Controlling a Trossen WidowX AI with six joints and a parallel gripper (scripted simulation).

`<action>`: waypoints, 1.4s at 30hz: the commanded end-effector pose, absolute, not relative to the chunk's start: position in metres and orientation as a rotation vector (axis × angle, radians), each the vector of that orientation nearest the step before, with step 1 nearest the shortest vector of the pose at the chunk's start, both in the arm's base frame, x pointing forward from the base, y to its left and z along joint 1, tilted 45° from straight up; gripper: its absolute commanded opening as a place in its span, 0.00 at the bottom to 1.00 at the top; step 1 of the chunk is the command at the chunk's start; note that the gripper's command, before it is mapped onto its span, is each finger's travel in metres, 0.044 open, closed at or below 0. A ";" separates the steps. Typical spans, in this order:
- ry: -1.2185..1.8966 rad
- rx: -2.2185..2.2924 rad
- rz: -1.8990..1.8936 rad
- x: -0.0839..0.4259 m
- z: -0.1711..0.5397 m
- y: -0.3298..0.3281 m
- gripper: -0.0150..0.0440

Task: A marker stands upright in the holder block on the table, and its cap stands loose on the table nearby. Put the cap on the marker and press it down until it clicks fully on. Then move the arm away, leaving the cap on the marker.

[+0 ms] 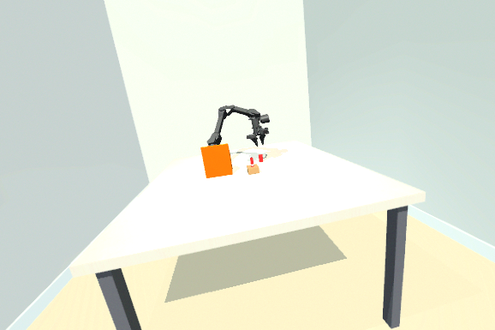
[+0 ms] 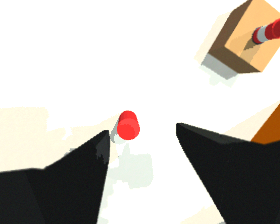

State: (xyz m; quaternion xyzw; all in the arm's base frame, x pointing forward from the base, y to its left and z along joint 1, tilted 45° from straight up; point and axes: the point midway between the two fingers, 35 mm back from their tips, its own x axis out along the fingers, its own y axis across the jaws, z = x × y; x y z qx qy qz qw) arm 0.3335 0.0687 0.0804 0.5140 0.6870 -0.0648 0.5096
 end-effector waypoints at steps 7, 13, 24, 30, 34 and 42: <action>1.788 1.427 -0.293 0.329 0.088 0.090 0.69; 1.788 1.428 -0.291 0.328 0.064 0.115 0.69; 1.788 1.428 -0.291 0.328 0.052 0.129 0.69; 1.788 1.428 -0.291 0.329 0.045 0.136 0.69; 1.788 1.428 -0.291 0.329 0.040 0.140 0.69; 1.789 1.428 -0.291 0.328 0.031 0.150 0.69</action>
